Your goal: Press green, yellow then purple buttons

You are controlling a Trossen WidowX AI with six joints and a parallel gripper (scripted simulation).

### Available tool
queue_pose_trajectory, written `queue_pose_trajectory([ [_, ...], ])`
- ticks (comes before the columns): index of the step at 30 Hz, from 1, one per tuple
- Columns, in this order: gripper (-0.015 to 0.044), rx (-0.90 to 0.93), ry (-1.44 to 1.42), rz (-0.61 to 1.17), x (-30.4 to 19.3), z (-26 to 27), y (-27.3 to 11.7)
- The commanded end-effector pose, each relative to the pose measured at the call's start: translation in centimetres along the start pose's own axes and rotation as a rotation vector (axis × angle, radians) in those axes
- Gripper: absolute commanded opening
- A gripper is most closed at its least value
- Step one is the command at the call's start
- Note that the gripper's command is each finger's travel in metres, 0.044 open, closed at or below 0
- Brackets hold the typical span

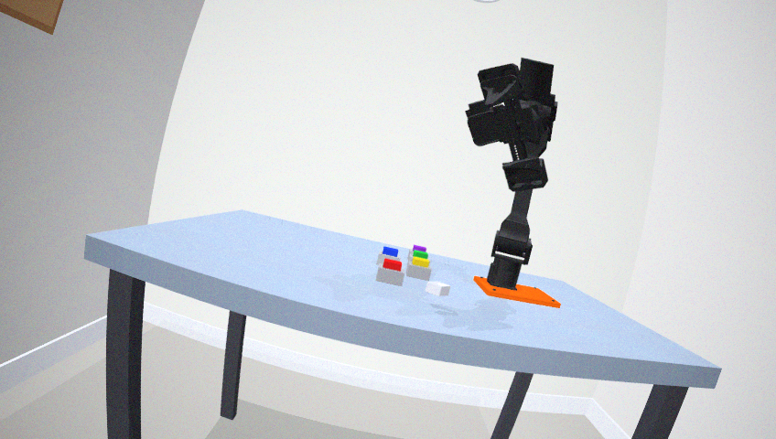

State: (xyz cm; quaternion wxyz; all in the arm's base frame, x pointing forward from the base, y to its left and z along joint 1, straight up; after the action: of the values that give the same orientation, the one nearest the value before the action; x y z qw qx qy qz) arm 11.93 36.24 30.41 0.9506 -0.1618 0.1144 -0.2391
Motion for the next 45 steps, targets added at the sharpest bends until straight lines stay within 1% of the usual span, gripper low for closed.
queue_pose_trajectory([
  [1, 0.04, -0.005, -0.01, -0.008, 0.3, 0.0, 0.0],
  [2, 0.04, -0.019, -0.039, -0.031, 1.3, -0.1, 0.1],
  [5, 0.04, -0.116, -0.195, -0.15, 6.6, -0.6, -0.1],
  [11, 0.04, -0.349, -0.434, -0.299, 15.5, -2.3, -2.5],
  [15, 0.04, -0.508, -0.545, -0.339, 20.0, -3.6, -4.9],
  [20, 0.04, -0.712, -0.651, -0.336, 24.7, -5.6, -8.6],
  [26, 0.04, -0.941, -0.733, -0.253, 28.7, -8.4, -14.1],
  [33, 0.04, -1.138, -0.77, -0.063, 31.0, -11.8, -21.0],
  [38, 0.04, -1.205, -0.77, 0.113, 30.9, -14.1, -25.8],
  [42, 0.04, -1.206, -0.764, 0.26, 30.0, -15.7, -29.4],
  [45, 0.04, -1.192, -0.762, 0.321, 29.3, -16.4, -30.8],
])
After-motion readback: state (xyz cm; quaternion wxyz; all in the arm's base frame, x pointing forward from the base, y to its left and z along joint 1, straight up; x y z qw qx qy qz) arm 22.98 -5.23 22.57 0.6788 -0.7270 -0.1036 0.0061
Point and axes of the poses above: the point midway between the two fingers, 35 mm back from their tips, its own y axis out along the fingers, its own z axis across the jaws, x = y × z, the point moved 7 cm from there along -y, back along the fingers, and after that the axes turned 12 degrees about -y, right-handed, at the moved point
